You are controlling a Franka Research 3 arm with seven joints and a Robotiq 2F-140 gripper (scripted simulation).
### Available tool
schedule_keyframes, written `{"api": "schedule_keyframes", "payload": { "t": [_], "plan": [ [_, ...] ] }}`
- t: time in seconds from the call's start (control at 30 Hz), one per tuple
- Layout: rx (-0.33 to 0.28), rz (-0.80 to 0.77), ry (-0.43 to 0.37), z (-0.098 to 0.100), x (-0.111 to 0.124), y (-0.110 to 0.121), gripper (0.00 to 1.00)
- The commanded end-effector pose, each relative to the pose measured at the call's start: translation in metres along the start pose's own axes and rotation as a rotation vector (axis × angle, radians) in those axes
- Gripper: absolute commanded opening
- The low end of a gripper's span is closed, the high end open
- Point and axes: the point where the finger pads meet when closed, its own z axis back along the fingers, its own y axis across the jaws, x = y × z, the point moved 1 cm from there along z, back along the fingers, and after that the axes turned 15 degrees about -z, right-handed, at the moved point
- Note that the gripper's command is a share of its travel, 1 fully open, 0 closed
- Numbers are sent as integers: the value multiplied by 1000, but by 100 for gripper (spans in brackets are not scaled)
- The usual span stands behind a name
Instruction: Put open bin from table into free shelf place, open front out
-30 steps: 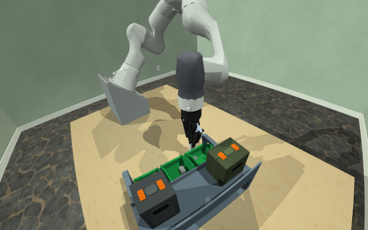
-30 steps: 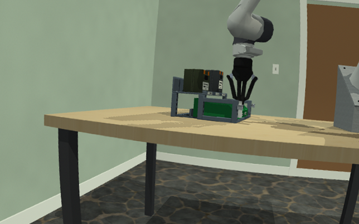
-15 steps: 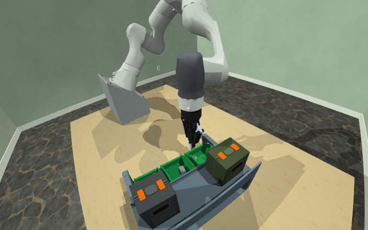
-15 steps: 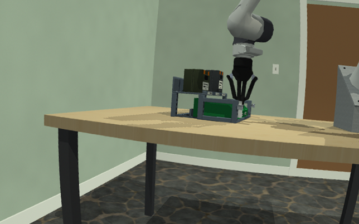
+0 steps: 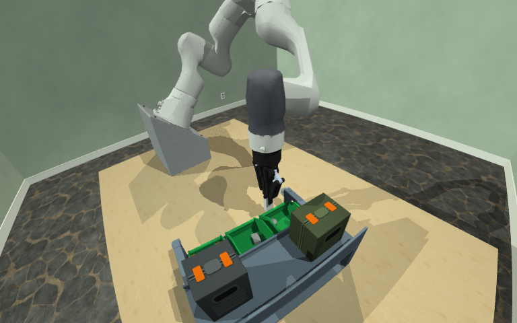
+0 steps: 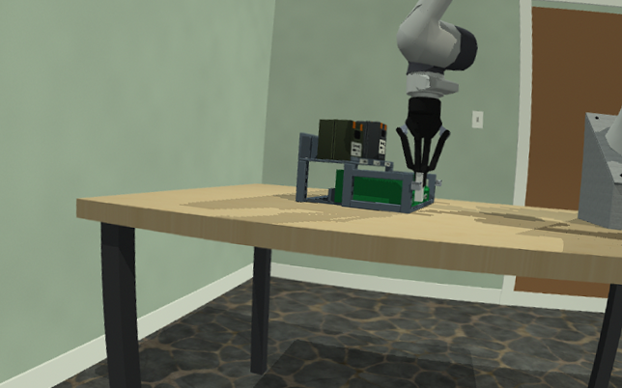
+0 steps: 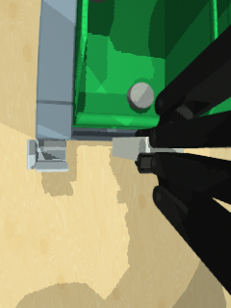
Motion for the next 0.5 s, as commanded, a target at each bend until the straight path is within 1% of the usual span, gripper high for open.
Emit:
{"api": "schedule_keyframes", "payload": {
  "t": [0.0,0.47],
  "plan": [
    [-1,0,4,5,0,-4,0],
    [-1,0,4,13,2,-12,0]
  ]
}}
